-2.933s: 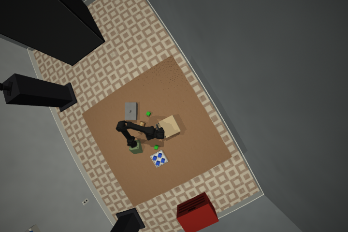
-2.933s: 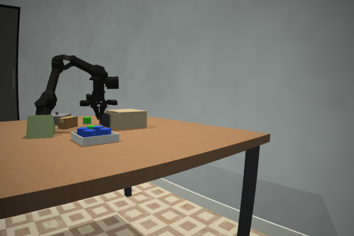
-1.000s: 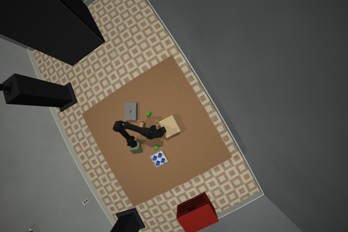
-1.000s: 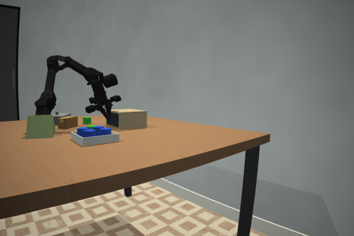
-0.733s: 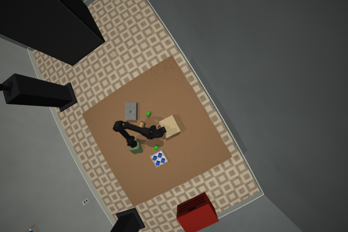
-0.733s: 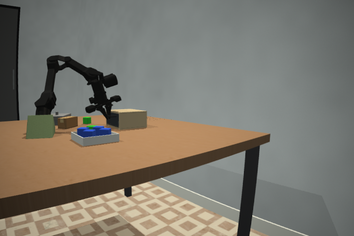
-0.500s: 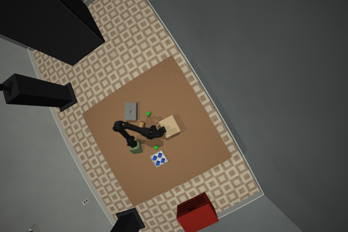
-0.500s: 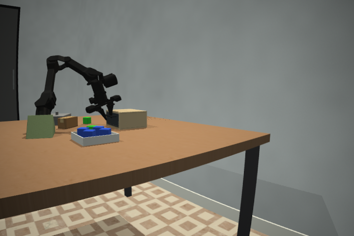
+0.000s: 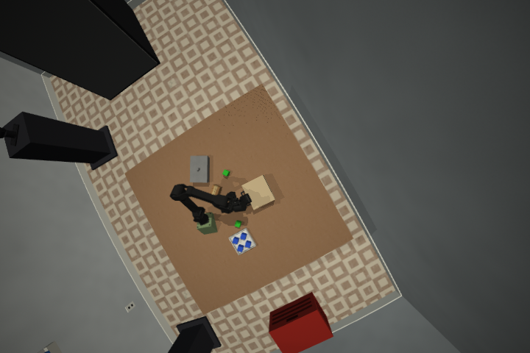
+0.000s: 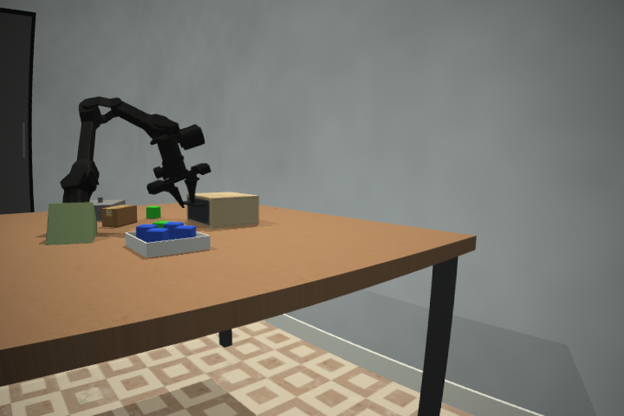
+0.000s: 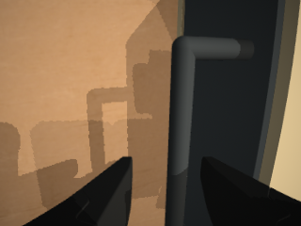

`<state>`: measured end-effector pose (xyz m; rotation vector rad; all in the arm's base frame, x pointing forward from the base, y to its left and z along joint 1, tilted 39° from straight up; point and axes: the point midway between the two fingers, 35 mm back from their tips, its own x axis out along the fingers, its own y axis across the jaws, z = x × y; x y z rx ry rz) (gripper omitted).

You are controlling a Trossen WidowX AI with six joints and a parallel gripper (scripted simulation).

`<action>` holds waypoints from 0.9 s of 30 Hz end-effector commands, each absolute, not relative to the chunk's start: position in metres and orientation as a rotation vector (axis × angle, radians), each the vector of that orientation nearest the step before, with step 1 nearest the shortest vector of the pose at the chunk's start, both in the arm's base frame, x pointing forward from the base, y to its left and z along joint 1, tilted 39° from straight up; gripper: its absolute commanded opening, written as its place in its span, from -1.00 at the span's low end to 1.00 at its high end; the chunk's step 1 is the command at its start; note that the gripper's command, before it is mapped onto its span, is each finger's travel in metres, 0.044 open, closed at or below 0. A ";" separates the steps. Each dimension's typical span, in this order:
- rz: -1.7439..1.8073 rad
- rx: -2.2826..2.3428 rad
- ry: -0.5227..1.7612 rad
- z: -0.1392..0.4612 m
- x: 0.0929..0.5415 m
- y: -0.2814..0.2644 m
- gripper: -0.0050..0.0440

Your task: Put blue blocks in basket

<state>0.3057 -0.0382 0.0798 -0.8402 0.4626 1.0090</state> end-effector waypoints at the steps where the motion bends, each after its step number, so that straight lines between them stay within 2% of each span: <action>1: 1.000 -0.848 0.451 0.091 0.302 -0.045 -0.19; 22: 1.000 -0.848 0.451 0.119 0.283 -0.067 -0.19; 23: 0.987 -0.795 0.496 0.122 0.274 -0.070 1.00; 27: 0.953 -0.623 0.619 0.117 0.259 -0.074 1.00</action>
